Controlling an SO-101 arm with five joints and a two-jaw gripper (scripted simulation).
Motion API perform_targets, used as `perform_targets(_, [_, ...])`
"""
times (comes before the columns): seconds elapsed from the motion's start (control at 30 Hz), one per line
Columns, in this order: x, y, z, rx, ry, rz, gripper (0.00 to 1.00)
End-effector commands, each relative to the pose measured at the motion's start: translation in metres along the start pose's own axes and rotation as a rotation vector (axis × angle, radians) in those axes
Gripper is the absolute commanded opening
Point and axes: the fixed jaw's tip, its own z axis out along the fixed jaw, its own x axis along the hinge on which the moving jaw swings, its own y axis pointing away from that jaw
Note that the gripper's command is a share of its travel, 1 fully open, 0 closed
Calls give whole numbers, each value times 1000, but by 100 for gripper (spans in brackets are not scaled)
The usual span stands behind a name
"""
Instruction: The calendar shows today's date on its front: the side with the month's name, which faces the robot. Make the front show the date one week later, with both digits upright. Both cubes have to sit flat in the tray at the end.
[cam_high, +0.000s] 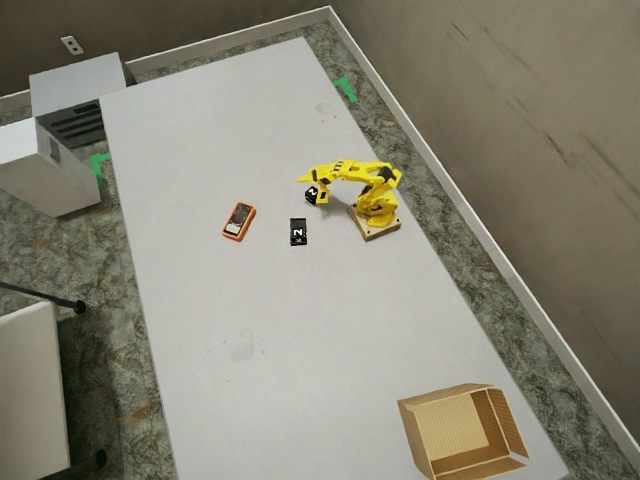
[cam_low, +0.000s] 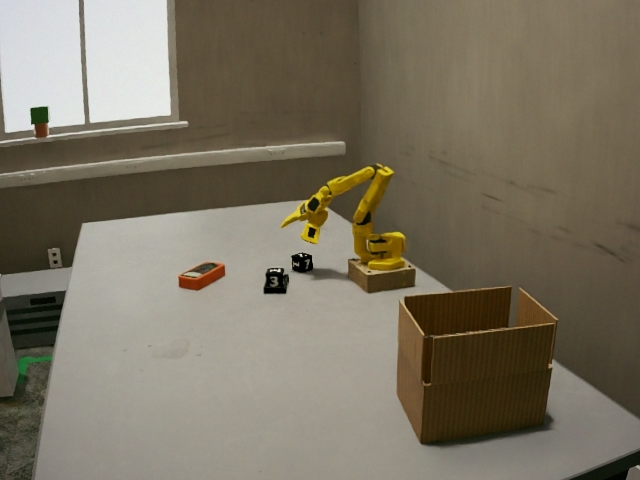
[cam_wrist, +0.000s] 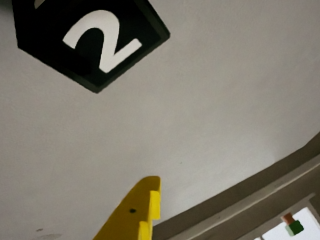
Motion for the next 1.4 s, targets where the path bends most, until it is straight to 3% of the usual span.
perform_targets(0.0, [-2, 9, 3, -80, -137, -133, 35])
perform_targets(0.23, [-3, 14, 4, -129, -189, -206, 35])
perform_targets(0.43, [-6, 20, 7, -200, -283, -320, 35])
perform_targets(0.8, [-7, 27, 11, -268, -401, -439, 35])
perform_targets(0.83, [-8, 29, 12, -289, -444, -475, 35])
perform_targets(1.13, [-7, 35, 16, -344, -576, -558, 35])
perform_targets(1.37, [-7, 35, 16, -344, -578, -559, 35])
